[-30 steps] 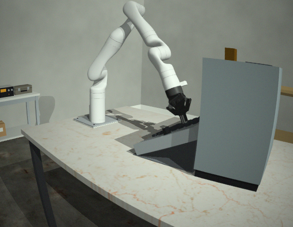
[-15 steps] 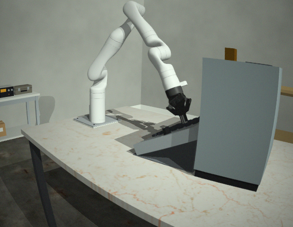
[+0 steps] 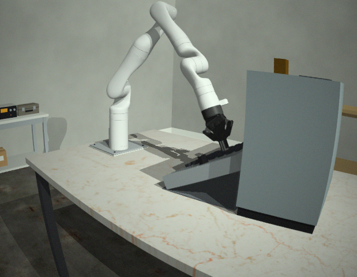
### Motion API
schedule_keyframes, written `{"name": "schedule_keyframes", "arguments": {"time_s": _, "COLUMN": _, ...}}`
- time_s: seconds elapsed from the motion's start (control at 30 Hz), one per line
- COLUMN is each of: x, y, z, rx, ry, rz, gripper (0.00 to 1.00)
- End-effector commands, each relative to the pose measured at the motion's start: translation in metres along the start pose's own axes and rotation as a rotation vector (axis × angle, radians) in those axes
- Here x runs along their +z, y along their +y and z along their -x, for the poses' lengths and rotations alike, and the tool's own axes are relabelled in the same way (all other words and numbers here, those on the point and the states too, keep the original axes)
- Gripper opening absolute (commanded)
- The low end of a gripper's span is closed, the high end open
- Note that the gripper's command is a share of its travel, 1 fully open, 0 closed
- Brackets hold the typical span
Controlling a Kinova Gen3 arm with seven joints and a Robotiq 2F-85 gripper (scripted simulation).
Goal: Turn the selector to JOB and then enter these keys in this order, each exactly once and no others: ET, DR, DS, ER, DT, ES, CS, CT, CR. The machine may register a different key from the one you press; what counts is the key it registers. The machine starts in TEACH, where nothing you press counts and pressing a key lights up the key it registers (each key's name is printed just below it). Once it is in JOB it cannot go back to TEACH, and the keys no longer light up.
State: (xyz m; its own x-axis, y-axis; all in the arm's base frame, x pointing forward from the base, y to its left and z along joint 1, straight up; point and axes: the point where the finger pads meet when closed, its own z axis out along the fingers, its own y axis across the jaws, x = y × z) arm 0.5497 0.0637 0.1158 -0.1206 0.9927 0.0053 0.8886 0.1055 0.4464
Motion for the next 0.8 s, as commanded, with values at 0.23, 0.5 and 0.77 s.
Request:
{"name": "schedule_keyframes", "arguments": {"time_s": 0.23, "x": 0.0018, "y": 0.0017, "z": 0.0015, "rx": -0.004, "ry": -0.003, "rz": 0.004, "gripper": 0.1}}
{"name": "schedule_keyframes", "arguments": {"time_s": 0.5, "x": 0.0018, "y": 0.0016, "z": 0.0015, "rx": -0.004, "ry": -0.003, "rz": 0.004, "gripper": 0.1}}
{"name": "schedule_keyframes", "arguments": {"time_s": 0.77, "x": -0.0031, "y": -0.0004, "z": 0.0, "rx": -0.006, "ry": 0.001, "rz": -0.002, "gripper": 0.1}}
